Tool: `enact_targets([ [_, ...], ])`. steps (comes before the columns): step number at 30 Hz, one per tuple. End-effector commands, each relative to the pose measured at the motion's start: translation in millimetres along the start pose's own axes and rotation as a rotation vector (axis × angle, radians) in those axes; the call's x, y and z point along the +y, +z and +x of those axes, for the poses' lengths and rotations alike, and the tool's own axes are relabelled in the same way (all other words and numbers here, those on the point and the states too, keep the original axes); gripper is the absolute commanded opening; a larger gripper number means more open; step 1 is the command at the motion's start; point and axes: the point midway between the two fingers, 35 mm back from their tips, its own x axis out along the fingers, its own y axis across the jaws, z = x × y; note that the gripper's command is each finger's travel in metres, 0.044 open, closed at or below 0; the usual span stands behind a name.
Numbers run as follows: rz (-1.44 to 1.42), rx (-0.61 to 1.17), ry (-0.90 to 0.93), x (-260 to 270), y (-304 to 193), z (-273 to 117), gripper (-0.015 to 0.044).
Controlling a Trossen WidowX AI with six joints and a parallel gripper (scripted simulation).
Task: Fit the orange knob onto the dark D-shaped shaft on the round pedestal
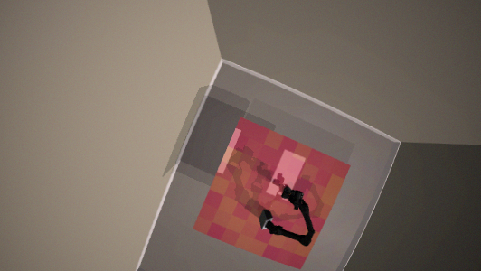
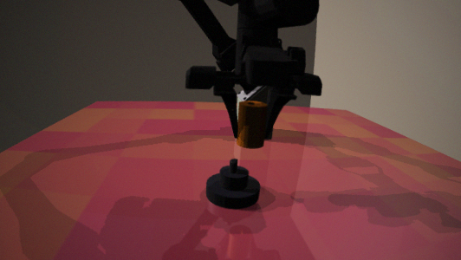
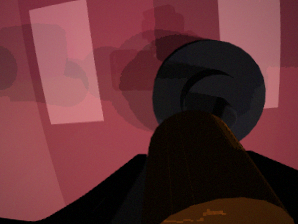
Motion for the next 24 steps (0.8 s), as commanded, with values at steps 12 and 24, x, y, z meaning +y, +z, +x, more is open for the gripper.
enact_targets([
  [12,0.000,-0.017,-0.015,-20.7,5.8,11.4,0.0000],
  [24,0.011,-0.018,-0.016,-20.2,6.6,21.5,0.0000],
])
